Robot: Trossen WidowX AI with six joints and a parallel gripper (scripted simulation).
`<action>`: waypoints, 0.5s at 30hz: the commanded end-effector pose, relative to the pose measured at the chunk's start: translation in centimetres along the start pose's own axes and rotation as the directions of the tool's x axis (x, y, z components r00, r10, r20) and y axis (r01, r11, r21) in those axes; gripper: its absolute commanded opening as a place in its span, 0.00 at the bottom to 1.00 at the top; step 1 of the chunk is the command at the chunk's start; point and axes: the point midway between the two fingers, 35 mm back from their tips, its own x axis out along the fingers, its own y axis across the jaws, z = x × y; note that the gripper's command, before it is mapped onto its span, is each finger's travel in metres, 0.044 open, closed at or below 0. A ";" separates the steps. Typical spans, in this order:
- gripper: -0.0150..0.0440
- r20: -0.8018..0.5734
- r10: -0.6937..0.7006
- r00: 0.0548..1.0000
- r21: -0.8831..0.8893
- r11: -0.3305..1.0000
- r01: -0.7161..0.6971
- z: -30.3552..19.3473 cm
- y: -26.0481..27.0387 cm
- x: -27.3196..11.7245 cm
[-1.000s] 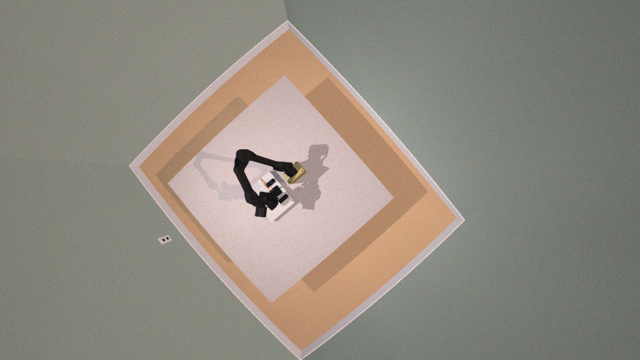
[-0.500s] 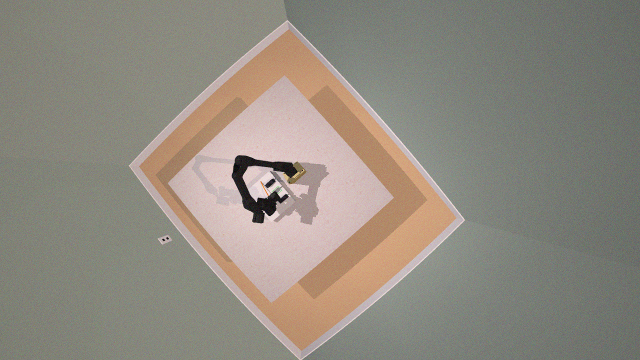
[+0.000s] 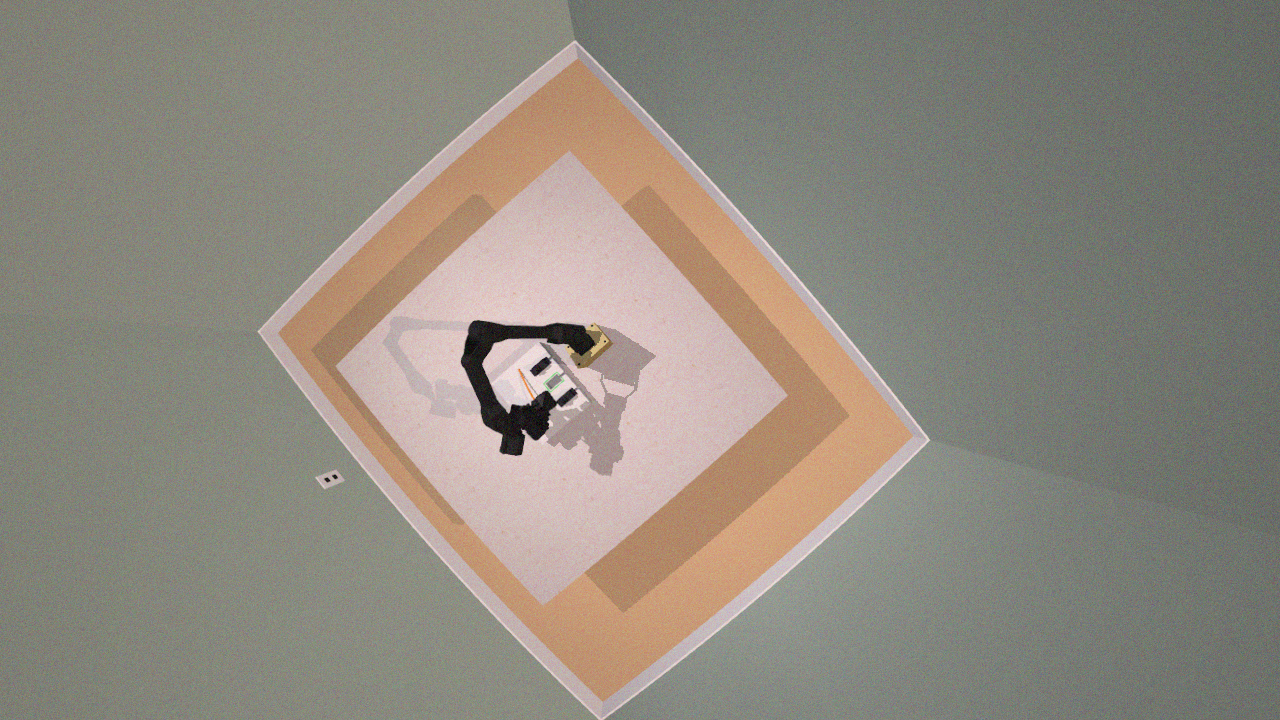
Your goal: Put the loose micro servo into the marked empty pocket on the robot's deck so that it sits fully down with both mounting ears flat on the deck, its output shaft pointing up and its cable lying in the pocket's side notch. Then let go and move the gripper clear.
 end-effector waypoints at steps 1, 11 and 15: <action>0.25 -0.001 -0.007 1.000 0.003 1.000 0.007 -1.9 -0.4 -0.2; 0.25 -0.002 -0.007 1.000 0.020 1.000 0.007 -4.4 -0.6 -0.2; 0.25 -0.001 -0.007 1.000 0.118 0.993 0.007 -4.4 -0.6 -0.2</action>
